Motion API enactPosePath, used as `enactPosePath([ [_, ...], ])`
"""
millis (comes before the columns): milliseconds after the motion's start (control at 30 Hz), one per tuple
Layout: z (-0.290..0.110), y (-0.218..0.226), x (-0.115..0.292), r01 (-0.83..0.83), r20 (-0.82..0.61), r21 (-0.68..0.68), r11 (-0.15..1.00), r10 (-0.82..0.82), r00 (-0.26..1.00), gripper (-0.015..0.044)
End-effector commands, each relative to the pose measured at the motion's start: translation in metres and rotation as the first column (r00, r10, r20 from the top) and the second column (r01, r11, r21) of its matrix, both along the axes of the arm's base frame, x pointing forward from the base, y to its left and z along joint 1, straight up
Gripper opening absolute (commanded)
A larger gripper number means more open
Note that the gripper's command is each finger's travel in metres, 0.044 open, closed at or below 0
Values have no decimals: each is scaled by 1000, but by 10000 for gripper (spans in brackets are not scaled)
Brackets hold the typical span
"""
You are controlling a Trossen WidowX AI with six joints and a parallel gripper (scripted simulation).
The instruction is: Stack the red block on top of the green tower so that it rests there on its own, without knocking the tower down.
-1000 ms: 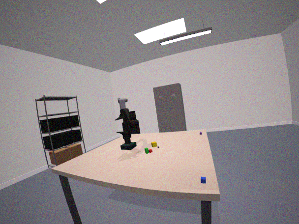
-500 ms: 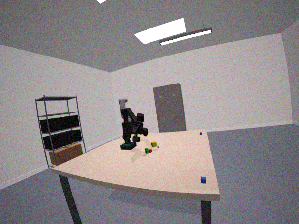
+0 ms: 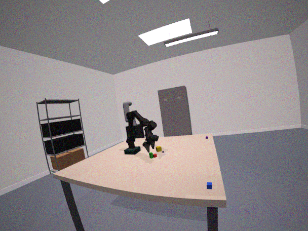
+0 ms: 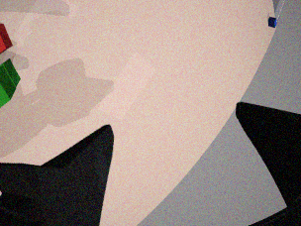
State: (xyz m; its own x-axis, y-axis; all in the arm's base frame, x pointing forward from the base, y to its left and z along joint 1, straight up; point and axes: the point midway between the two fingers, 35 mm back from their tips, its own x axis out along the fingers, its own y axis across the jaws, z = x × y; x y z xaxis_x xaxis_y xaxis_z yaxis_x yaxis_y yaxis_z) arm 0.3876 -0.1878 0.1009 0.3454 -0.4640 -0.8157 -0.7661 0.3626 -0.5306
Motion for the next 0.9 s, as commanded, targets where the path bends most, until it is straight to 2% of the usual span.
enactPosePath([
  [0,-20,56,-18,-60,-168,248,967,104,980,440],
  [133,-25,94,-40,-46,-278,403,914,170,946,440],
  [233,-24,108,-41,-30,-314,453,891,191,930,440],
  [567,-26,109,-41,-29,-316,456,889,193,929,440],
  [867,-63,109,-41,-29,-317,456,889,193,929,440],
])
